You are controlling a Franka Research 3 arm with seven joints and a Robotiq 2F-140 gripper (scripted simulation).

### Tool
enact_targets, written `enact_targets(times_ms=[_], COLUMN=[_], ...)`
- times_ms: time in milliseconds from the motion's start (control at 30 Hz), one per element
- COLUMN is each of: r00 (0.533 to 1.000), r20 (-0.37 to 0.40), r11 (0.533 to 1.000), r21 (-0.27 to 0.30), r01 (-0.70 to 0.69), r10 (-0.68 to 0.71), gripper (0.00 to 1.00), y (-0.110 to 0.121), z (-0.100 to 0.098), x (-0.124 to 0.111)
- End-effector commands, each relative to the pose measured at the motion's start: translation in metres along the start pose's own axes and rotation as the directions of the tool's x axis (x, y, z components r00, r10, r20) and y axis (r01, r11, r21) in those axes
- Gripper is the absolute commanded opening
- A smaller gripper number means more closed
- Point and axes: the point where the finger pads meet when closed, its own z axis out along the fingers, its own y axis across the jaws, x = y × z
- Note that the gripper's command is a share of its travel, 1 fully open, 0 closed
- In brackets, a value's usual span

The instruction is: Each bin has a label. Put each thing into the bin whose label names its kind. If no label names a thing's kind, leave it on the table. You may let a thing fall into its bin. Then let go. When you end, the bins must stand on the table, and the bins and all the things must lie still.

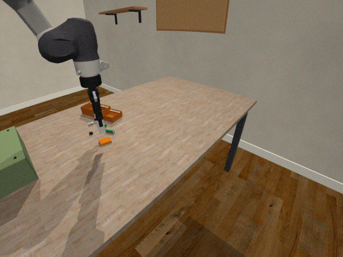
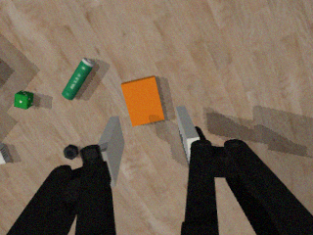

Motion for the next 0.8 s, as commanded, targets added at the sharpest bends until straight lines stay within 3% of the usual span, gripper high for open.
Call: enact_targets(times_ms=[0, 767], r00=[0.997, 0.997], r20=[-0.014, -0.014], r11=[0.998, 0.998], r21=[0.006, 0.006], r01=[0.070, 0.070], r10=[-0.070, -0.070], gripper=[0.33, 0.33], y=[-0.0015, -0.0057], z=[-0.0012, -0.0012], x=[0.0058, 0.0033])
